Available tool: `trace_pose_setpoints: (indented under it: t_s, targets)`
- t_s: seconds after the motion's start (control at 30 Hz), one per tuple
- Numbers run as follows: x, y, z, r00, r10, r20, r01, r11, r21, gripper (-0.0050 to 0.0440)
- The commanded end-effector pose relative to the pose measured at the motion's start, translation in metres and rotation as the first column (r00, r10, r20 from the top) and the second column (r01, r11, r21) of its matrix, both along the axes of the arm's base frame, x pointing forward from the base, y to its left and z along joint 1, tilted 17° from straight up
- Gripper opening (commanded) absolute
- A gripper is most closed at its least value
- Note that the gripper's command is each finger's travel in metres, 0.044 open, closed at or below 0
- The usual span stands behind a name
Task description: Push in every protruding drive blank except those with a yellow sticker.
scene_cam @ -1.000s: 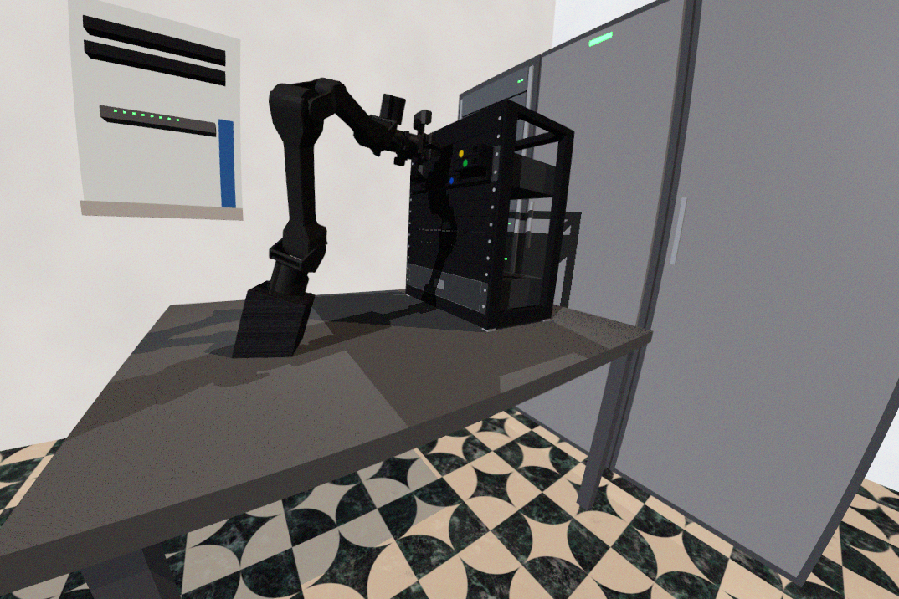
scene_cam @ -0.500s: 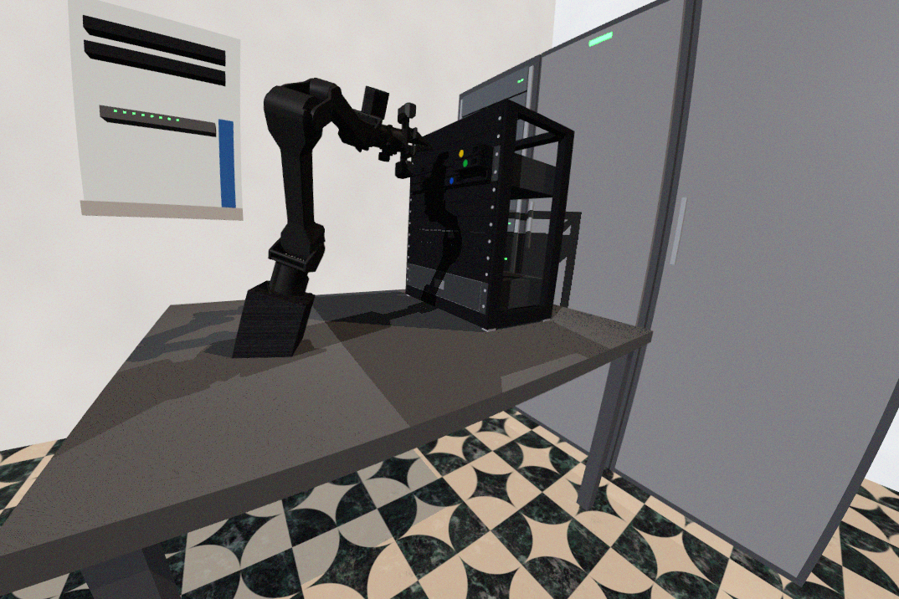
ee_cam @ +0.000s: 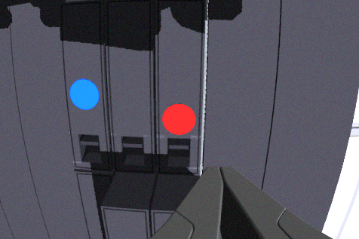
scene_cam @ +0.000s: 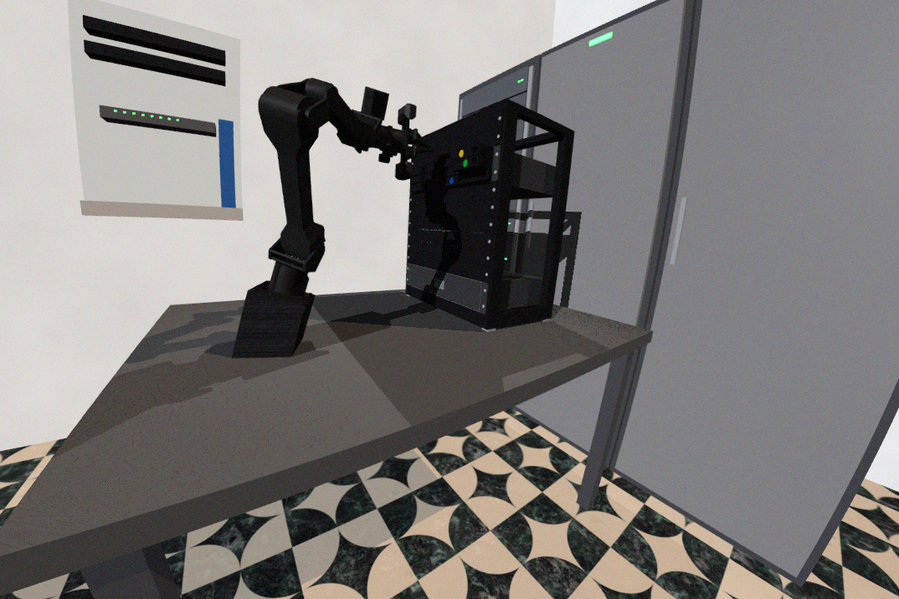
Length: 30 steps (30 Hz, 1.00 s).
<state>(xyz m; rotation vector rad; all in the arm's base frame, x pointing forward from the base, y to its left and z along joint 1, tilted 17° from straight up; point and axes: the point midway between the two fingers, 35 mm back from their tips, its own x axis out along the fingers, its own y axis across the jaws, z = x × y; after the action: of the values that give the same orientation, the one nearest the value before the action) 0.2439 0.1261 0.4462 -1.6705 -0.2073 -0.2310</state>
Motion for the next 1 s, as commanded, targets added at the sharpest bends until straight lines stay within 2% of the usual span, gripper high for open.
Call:
trace_pose_setpoints:
  t_s: [0.0,0.97]
  targets:
    - [-0.002,-0.01,-0.001,1.0,0.003,0.006,-0.003,1.0,0.008,0.0]
    - [0.001,-0.085,-0.027,1.0,0.003,0.006,-0.003,1.0,0.008,0.0]
